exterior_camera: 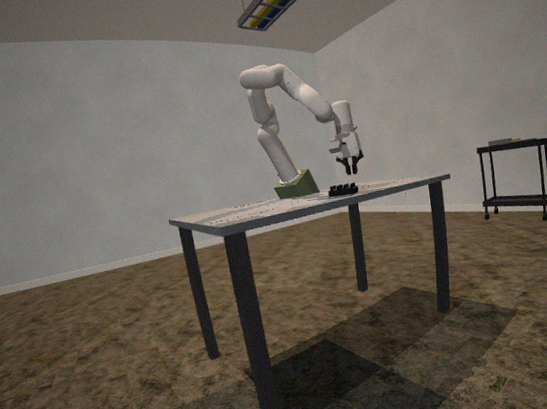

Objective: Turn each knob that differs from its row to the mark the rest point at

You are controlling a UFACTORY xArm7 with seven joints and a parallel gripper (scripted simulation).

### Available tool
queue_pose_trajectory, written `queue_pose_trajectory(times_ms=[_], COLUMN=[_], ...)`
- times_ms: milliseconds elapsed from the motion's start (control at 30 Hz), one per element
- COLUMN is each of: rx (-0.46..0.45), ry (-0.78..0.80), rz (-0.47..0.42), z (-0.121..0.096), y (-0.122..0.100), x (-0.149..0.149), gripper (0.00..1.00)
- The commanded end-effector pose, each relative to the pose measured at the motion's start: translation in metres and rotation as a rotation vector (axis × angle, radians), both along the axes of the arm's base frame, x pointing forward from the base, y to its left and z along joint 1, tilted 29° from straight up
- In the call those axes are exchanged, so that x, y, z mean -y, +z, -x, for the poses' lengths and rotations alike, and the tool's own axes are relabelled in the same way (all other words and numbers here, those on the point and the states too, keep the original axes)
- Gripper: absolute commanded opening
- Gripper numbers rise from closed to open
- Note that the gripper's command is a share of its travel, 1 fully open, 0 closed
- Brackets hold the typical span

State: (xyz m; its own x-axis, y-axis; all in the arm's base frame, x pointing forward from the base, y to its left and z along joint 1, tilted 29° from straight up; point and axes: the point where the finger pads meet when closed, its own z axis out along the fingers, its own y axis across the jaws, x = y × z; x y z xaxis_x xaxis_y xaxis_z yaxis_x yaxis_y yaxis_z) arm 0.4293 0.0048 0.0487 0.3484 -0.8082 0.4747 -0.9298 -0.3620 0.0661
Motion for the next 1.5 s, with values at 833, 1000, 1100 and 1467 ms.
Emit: queue_pose_trajectory(times_ms=[833,1000,1100,1467], rx=[0.003,0.003,0.003,0.003], ry=[0.002,0.002,0.002,0.002], rz=[-0.002,-0.002,-0.002,-0.002], z=[-0.004,-0.004,-0.004,-0.004], y=[-0.025,-0.027,-0.027,-0.027], x=[0.012,0.013,0.013,0.013], gripper=[0.19,0.19,0.19,0.19])
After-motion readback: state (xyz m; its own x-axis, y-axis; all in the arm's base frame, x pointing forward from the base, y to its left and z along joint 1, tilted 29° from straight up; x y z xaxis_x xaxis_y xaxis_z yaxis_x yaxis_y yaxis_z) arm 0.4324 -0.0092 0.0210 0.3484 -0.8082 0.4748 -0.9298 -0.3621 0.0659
